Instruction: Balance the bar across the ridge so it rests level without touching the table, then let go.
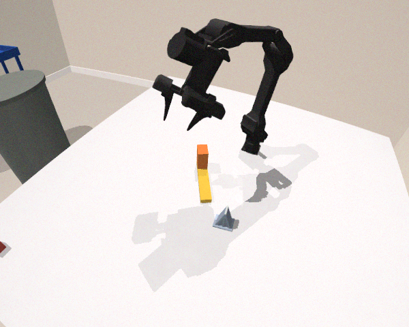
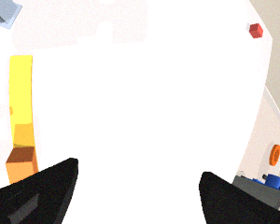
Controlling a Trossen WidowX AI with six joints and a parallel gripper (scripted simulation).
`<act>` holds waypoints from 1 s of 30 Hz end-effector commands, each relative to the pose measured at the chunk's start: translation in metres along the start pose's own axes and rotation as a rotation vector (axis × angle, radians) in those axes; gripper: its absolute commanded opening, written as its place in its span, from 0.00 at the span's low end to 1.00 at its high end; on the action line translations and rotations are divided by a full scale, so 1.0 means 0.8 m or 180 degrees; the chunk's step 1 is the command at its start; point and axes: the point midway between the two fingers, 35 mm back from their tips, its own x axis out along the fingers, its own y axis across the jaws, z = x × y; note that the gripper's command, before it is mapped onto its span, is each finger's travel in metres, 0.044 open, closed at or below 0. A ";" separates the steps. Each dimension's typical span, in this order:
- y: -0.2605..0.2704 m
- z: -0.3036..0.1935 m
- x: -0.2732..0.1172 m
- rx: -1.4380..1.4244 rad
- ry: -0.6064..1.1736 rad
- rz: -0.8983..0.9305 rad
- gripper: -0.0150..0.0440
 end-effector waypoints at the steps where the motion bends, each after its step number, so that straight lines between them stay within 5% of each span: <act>1: 0.025 0.000 0.014 -0.0034 0.0103 0.0310 0.79; 11: 0.112 -0.008 0.042 -0.0270 0.0622 0.1429 0.79; 30: 0.157 -0.028 0.142 -0.0274 0.0632 0.1448 0.79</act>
